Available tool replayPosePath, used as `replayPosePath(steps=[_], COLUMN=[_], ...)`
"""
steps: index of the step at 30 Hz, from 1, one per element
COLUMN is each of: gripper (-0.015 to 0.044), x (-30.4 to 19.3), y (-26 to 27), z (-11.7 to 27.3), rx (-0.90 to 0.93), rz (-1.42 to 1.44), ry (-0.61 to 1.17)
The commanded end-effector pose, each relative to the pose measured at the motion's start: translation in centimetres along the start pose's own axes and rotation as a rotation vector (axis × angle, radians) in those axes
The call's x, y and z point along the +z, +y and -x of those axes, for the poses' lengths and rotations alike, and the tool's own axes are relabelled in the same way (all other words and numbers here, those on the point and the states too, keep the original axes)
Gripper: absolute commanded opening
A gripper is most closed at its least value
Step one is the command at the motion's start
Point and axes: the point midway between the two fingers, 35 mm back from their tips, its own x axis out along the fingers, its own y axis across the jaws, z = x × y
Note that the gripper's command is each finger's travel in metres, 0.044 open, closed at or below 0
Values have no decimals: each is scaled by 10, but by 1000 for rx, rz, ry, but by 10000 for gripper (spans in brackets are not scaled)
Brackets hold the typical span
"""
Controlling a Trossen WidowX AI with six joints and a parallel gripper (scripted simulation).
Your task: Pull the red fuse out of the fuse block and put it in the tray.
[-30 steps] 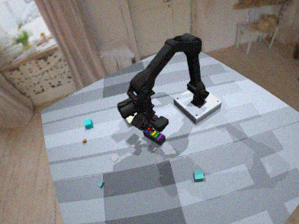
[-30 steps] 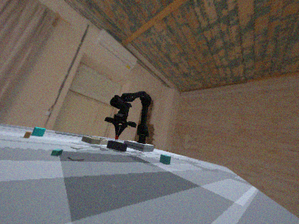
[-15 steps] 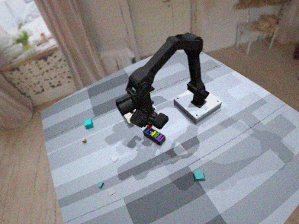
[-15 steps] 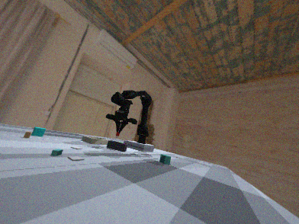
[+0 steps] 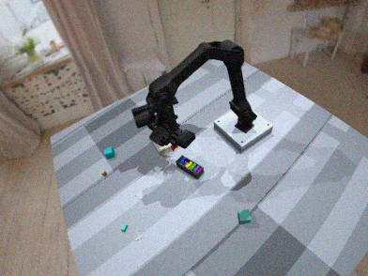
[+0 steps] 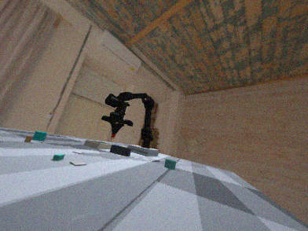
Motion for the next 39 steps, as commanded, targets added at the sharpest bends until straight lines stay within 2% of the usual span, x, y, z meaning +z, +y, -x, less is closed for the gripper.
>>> replayPosePath(steps=[1,17,39], gripper=[0,0,0], x=[-6,-47,-48], y=[-20,-98,-100], z=[0,1,-29], rx=[0,-7,-7], rz=[4,4,4], ry=[1,5,5])
